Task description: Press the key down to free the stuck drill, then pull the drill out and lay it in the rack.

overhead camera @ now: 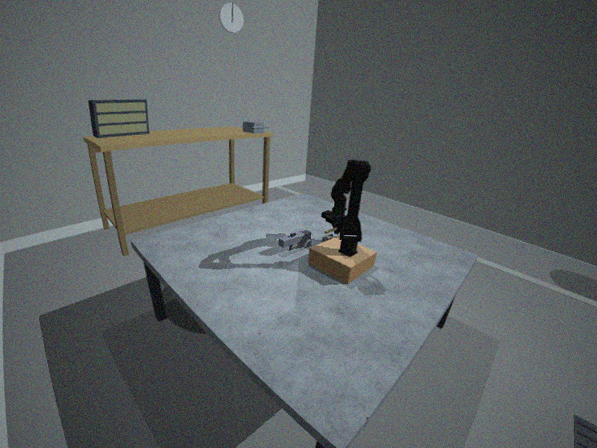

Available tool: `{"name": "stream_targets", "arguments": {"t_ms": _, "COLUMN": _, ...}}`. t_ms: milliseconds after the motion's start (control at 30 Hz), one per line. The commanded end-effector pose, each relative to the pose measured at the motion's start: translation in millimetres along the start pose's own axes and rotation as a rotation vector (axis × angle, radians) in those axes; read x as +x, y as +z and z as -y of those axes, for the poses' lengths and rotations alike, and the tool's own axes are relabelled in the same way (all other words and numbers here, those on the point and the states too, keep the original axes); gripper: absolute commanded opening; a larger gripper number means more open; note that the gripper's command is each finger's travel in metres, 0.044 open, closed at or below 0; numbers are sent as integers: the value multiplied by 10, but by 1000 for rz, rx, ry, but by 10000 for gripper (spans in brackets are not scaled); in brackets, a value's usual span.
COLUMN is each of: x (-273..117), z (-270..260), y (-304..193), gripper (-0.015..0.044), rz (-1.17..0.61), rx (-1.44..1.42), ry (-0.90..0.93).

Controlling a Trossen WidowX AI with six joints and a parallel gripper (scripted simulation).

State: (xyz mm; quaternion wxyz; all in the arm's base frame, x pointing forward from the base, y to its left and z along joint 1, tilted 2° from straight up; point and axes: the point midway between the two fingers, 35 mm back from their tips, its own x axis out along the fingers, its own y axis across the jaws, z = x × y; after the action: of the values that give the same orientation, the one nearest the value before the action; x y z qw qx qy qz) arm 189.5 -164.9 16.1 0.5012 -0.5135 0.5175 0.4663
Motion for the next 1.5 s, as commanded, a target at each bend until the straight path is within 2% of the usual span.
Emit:
{"name": "stream_targets", "arguments": {"t_ms": 0, "x": 81, "z": -17, "y": 21, "gripper": 0, "rz": 7, "rx": -4, "ry": 3}}
{"name": "stream_targets", "arguments": {"t_ms": 1133, "x": 416, "z": -30, "y": 37, "gripper": 0, "rz": 8, "rx": -4, "ry": 4}}
{"name": "stream_targets", "arguments": {"t_ms": 1467, "x": 360, "z": -19, "y": 0, "gripper": 262, "rz": -6, "rx": -1, "ry": 3}}
